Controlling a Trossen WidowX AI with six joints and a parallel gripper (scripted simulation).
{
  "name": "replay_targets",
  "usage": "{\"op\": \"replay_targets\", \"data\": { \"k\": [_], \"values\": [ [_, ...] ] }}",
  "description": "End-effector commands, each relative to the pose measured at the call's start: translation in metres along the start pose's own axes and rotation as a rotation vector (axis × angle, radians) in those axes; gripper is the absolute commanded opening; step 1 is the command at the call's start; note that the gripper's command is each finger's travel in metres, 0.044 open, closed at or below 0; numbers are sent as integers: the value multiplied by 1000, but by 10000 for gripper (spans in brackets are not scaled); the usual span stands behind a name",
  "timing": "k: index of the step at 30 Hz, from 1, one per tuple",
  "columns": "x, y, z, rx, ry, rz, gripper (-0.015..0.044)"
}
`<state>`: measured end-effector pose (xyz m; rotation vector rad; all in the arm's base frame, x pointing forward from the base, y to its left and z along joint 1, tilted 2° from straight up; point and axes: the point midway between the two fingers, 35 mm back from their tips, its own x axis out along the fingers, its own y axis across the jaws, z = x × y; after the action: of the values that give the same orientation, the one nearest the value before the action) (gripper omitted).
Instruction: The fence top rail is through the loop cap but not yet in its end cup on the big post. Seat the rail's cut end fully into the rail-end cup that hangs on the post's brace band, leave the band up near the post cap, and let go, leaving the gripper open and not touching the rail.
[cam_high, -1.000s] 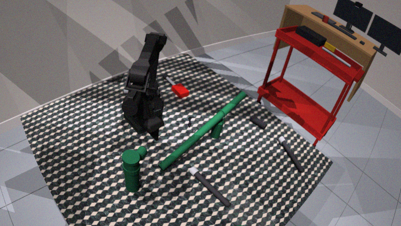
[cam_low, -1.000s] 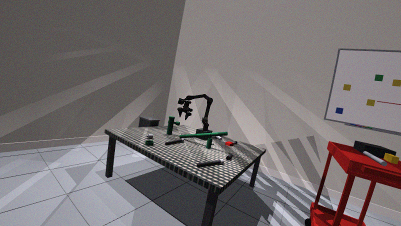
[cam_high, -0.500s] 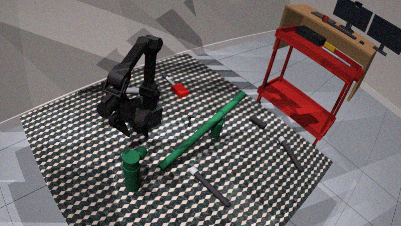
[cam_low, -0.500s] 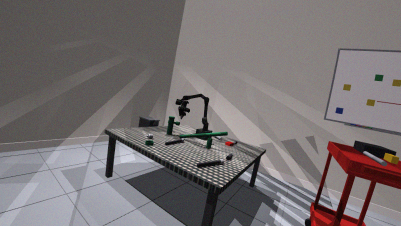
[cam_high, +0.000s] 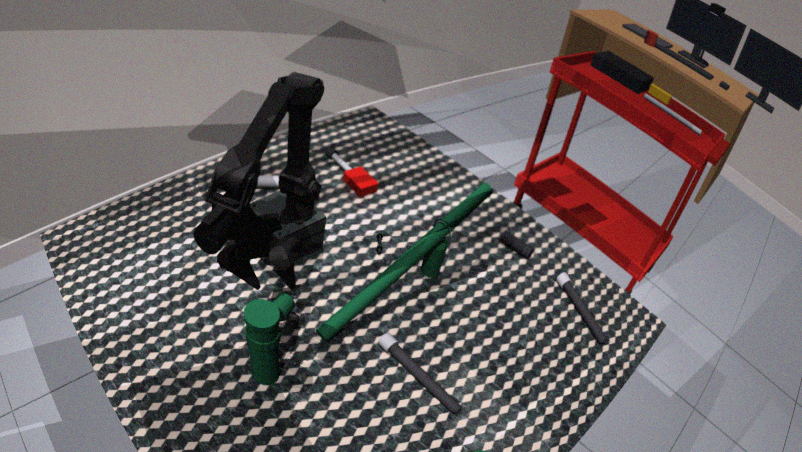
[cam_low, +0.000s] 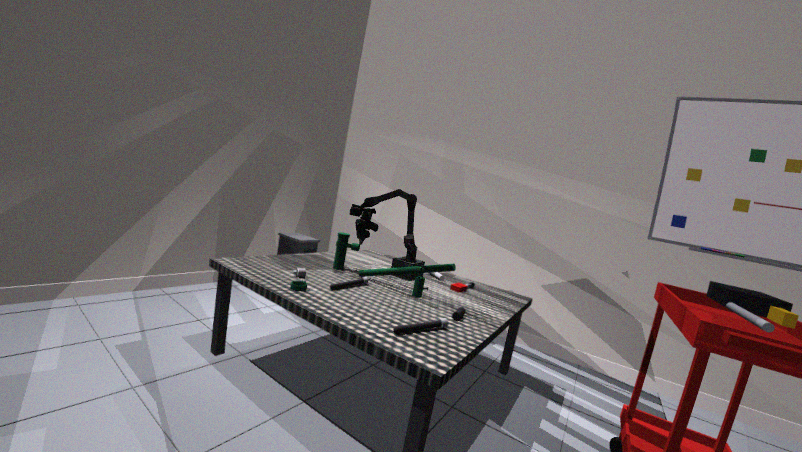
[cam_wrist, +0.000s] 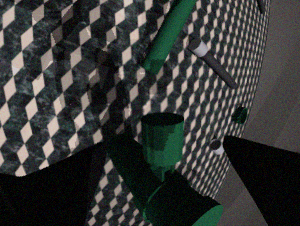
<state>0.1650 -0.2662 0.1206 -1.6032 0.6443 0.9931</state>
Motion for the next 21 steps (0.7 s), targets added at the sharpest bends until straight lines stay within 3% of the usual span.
{"op": "replay_targets", "data": {
  "k": [1, 21],
  "values": [
    [5, 0, 1, -3, -1, -5, 440],
    [38, 0, -1, -3, -1, -6, 440]
  ]
}}
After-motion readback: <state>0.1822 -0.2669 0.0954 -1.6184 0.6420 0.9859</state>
